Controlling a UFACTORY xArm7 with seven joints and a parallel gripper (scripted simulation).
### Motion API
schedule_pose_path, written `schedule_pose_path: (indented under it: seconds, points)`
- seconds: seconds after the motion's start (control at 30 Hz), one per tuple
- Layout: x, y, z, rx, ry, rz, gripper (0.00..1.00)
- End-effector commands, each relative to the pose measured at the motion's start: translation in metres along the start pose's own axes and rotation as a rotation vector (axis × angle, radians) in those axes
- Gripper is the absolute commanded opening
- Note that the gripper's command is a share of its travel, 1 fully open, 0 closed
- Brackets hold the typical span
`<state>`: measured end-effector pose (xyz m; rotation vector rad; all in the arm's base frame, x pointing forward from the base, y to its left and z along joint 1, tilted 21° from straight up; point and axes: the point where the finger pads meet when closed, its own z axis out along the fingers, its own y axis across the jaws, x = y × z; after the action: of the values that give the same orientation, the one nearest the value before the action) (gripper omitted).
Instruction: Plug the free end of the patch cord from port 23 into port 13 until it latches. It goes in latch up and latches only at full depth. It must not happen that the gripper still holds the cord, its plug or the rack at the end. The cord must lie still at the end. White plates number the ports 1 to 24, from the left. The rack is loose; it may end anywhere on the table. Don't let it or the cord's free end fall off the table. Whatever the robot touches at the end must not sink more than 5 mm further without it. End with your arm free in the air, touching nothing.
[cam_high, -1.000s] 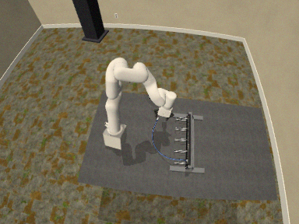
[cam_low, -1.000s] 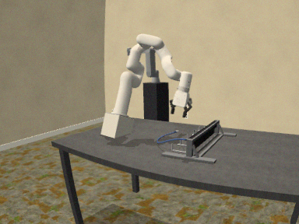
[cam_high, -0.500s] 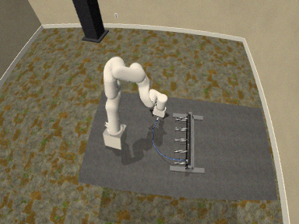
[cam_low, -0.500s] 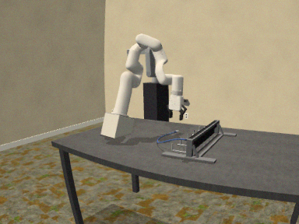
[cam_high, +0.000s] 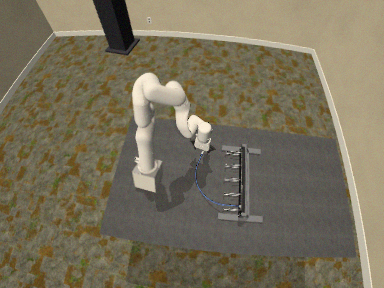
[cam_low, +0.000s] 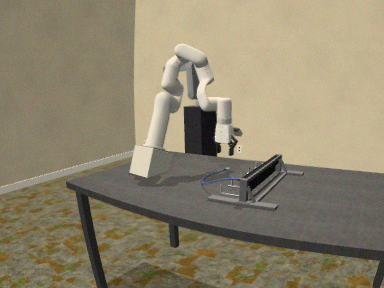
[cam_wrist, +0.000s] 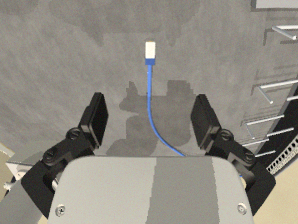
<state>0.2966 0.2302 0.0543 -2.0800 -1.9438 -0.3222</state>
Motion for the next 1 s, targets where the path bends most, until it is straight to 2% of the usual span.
schedule_pose_path:
  seconds: [0.0,0.1,0.13,0.97]
  points:
    - [0.0005,0.0010,-0.0007,-0.003,0.002,0.000,1.00]
    - [0.0005,0.0010,-0.0007,-0.003,0.002,0.000,1.00]
    - [0.0005,0.0010,-0.0007,-0.003,0.002,0.000,0.00]
    - [0.0005,0.0009,-0.0007,-0.003,0.002,0.000,0.00]
